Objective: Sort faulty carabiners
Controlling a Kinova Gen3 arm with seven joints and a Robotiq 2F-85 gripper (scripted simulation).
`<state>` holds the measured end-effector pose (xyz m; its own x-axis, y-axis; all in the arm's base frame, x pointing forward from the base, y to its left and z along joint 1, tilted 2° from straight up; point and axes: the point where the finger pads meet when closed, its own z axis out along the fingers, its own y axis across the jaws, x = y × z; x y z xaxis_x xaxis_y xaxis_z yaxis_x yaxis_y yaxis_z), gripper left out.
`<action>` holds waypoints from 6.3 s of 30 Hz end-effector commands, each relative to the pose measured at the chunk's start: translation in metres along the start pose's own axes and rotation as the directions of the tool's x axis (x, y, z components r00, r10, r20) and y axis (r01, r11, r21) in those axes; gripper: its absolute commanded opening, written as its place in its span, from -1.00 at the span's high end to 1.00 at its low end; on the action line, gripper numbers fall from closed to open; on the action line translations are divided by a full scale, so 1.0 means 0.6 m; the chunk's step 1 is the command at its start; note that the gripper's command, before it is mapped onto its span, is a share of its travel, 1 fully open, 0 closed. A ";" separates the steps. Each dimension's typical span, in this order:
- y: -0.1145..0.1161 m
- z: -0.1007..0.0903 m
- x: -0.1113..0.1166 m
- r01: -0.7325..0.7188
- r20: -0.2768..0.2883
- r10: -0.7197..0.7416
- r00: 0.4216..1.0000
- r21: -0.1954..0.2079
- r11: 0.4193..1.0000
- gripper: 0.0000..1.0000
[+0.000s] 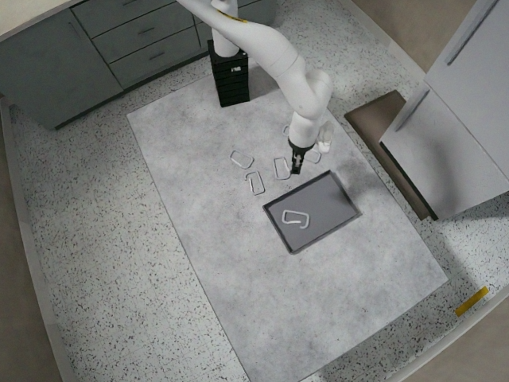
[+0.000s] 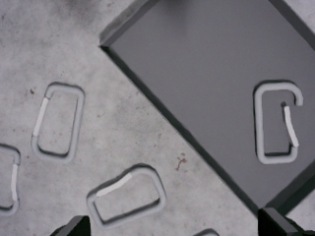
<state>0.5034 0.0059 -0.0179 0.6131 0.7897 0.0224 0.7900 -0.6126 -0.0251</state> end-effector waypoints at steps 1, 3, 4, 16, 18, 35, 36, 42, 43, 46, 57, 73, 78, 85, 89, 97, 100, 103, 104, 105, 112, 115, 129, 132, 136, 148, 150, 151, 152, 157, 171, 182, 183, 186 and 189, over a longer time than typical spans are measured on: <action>-0.051 -0.056 -0.033 0.000 -0.001 0.000 1.000 -0.001 1.000 -1.00; -0.051 -0.056 -0.033 0.000 -0.001 0.000 1.000 -0.001 1.000 -1.00; -0.051 -0.056 -0.033 0.000 -0.001 0.000 1.000 -0.001 1.000 -1.00; -0.051 -0.056 -0.033 0.000 -0.001 0.000 1.000 -0.001 1.000 -1.00; -0.101 -0.110 -0.066 0.016 0.007 -0.016 1.000 -0.003 1.000 -1.00; -0.099 -0.108 -0.064 -0.249 0.002 0.249 0.969 -0.004 0.969 -1.00; -0.099 -0.108 -0.064 -0.252 0.002 0.252 0.968 -0.004 0.968 -1.00; -0.099 -0.108 -0.064 -0.315 0.000 0.315 0.949 -0.003 0.949 -1.00; -0.099 -0.108 -0.064 -0.315 0.000 0.315 0.949 -0.003 0.949 -1.00; -0.099 -0.108 -0.064 -0.315 0.000 0.315 0.949 -0.003 0.949 -1.00; -0.097 -0.108 -0.067 -0.618 -0.006 0.618 0.786 0.003 0.786 -1.00; -0.095 -0.107 -0.069 -0.847 -0.014 0.847 0.531 0.010 0.531 -1.00; -0.095 -0.107 -0.069 -0.847 -0.014 0.847 0.531 0.010 0.531 -1.00; -0.095 -0.107 -0.069 -0.847 -0.014 0.847 0.531 0.010 0.531 -1.00; -0.073 -0.022 -0.123 -0.855 -0.011 0.855 0.518 0.011 0.518 -1.00; -0.073 -0.022 -0.123 -0.855 -0.011 0.855 0.518 0.011 0.518 -1.00; -0.073 -0.022 -0.123 -0.855 -0.011 0.855 0.518 0.011 0.518 -1.00; -0.052 0.058 -0.173 -0.865 -0.013 0.865 0.502 0.010 0.502 -1.00; -0.052 0.058 -0.173 -0.865 -0.013 0.865 0.502 0.010 0.502 -1.00; -0.052 0.058 -0.173 -0.865 -0.013 0.865 0.502 0.010 0.502 -1.00; -0.052 0.058 -0.173 -0.865 -0.013 0.865 0.502 0.010 0.502 -1.00; -0.052 0.058 -0.173 -0.865 -0.013 0.865 0.502 0.010 0.502 -1.00; -0.032 0.140 -0.223 -0.864 -0.015 0.864 0.503 0.009 0.503 -1.00; -0.032 0.140 -0.223 -0.864 -0.015 0.864 0.503 0.009 0.503 -1.00; -0.032 0.140 -0.223 -0.864 -0.015 0.864 0.503 0.009 0.503 -1.00; -0.018 0.204 -0.260 -0.882 -0.016 0.882 0.472 0.010 0.472 -1.00; -0.018 0.204 -0.260 -0.882 -0.016 0.882 0.472 0.010 0.472 -1.00; -0.018 0.204 -0.260 -0.882 -0.016 0.882 0.472 0.010 0.472 -1.00; -0.018 0.204 -0.260 -0.882 -0.016 0.882 0.472 0.010 0.472 -1.00; -0.018 0.253 -0.259 -0.881 -0.015 0.881 0.472 0.011 0.472 -1.00; -0.018 0.338 -0.257 -0.881 -0.015 0.881 0.472 0.010 0.472 -1.00; -0.018 0.338 -0.257 -0.881 -0.015 0.881 0.472 0.010 0.472 -1.00; -0.018 0.338 -0.257 -0.881 -0.015 0.881 0.472 0.010 0.472 -1.00; -0.018 0.338 -0.257 -0.881 -0.015 0.881 0.472 0.010 0.472 -1.00; -0.018 0.376 -0.258 -0.876 -0.012 0.876 0.482 0.009 0.482 -1.00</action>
<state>0.3979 -0.1041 -0.2280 0.9879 -0.1550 0.0019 -0.1548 -0.9871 -0.0404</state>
